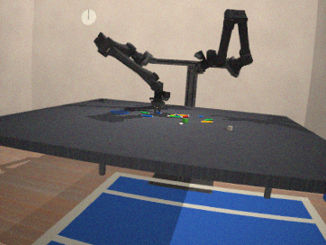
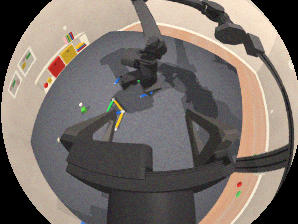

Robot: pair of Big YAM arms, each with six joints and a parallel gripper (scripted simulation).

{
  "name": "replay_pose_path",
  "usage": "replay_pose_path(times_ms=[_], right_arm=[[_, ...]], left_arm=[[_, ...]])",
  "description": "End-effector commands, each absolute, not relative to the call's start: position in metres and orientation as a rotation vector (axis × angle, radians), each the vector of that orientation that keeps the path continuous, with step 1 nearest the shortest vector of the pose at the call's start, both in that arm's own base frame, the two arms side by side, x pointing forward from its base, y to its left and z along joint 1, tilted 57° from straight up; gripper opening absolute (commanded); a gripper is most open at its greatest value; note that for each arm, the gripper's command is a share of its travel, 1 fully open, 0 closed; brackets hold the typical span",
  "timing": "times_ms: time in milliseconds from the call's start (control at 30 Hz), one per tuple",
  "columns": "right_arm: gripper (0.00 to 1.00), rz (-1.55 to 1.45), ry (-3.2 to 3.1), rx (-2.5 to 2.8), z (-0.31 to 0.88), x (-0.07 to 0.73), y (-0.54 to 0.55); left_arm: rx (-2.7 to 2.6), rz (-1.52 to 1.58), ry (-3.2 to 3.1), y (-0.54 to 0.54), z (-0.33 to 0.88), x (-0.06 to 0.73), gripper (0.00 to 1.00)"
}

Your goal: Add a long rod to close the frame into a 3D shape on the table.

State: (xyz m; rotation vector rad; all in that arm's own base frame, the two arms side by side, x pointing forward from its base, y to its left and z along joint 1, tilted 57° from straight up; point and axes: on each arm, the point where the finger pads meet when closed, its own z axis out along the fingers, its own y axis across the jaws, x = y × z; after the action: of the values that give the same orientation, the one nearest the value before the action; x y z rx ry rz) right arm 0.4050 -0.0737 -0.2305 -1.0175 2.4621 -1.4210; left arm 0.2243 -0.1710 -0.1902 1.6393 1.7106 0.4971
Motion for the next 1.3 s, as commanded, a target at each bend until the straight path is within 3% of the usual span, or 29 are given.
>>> replay_pose_path(times_ms=[0, 367, 500, 700, 1267], right_arm=[[0.26, -1.419, 2.46, -1.009, -0.23, 0.405, -0.071], [0.09, -1.42, 2.459, -1.018, -0.23, 0.405, -0.072], [0.09, -1.42, 2.459, -1.018, -0.23, 0.405, -0.072], [0.01, -1.42, 2.459, -1.018, -0.23, 0.405, -0.072], [0.0, -1.398, 2.459, -0.965, -0.217, 0.414, -0.012]], left_arm=[[1.618, 0.487, 1.702, -0.176, -0.187, 0.226, 1.0], [1.618, 0.487, 1.702, -0.176, -0.187, 0.226, 1.0], [1.618, 0.487, 1.702, -0.176, -0.187, 0.226, 1.0], [1.618, 0.487, 1.702, -0.176, -0.187, 0.226, 1.0], [1.618, 0.487, 1.702, -0.176, -0.187, 0.226, 1.0]])
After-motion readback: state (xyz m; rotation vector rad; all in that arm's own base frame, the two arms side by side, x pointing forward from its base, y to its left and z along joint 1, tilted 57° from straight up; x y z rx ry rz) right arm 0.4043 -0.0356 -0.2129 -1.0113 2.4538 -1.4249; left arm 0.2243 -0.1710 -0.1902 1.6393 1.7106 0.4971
